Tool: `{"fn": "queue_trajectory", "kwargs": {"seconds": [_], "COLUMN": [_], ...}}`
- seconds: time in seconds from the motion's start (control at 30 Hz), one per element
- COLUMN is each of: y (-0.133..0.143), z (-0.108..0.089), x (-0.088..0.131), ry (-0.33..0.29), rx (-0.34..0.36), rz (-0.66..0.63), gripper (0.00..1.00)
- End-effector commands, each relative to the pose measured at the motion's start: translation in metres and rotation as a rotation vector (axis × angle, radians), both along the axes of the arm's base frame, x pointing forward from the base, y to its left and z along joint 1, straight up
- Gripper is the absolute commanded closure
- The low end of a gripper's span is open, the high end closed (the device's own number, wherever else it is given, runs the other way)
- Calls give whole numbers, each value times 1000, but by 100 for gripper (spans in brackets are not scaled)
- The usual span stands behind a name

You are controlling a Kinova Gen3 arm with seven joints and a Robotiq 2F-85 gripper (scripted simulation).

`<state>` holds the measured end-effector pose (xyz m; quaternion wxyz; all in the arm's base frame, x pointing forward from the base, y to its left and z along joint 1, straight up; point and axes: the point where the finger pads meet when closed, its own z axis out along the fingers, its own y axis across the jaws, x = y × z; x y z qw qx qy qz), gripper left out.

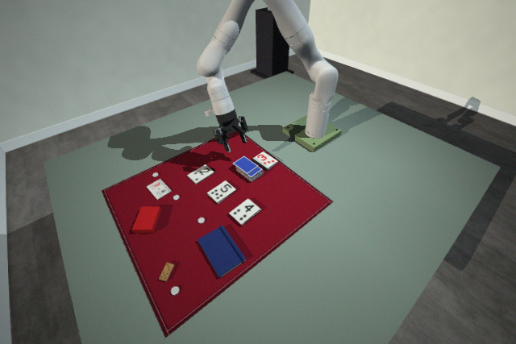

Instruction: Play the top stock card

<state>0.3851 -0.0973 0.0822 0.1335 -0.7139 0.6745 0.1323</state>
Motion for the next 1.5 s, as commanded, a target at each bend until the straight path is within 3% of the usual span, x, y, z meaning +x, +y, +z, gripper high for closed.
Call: {"fn": "queue_trajectory", "kwargs": {"seconds": [0.0, 0.97, 1.47], "y": [0, -1, -1], "z": [-2, -48, -52], "x": [0, 1, 1], "ry": [1, 1, 1], "rx": [0, 0, 0], "rz": [0, 0, 0], "gripper": [15, 15, 15]}}
